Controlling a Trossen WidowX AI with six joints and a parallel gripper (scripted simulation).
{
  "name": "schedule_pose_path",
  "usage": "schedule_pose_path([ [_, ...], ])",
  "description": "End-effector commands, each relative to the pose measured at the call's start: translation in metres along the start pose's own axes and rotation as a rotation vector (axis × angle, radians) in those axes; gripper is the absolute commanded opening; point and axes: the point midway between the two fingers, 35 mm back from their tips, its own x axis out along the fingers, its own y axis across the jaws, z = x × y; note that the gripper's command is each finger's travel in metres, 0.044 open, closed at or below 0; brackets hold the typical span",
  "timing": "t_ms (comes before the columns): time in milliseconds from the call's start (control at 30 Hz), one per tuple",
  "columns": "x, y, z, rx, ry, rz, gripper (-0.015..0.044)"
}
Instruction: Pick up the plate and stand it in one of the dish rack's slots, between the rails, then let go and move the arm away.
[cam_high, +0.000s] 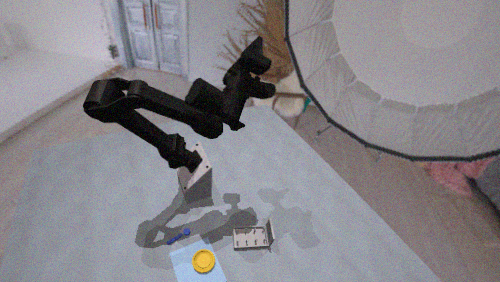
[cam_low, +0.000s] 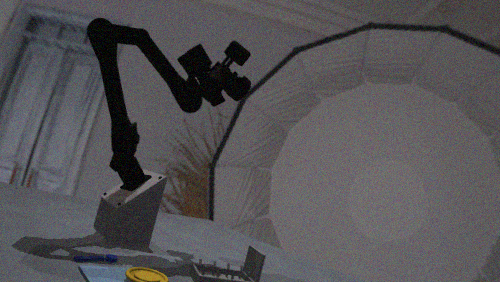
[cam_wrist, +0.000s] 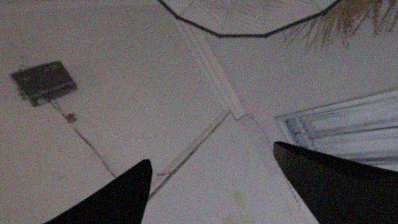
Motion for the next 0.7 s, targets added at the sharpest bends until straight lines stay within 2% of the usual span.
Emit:
schedule_pose_path([
  [0,0.0,0.001,0.001,-0.001,-0.003,0.003,0.04],
  [667,-0.038,0.069,0.084,-0.116,-0.419,0.221,0.04],
])
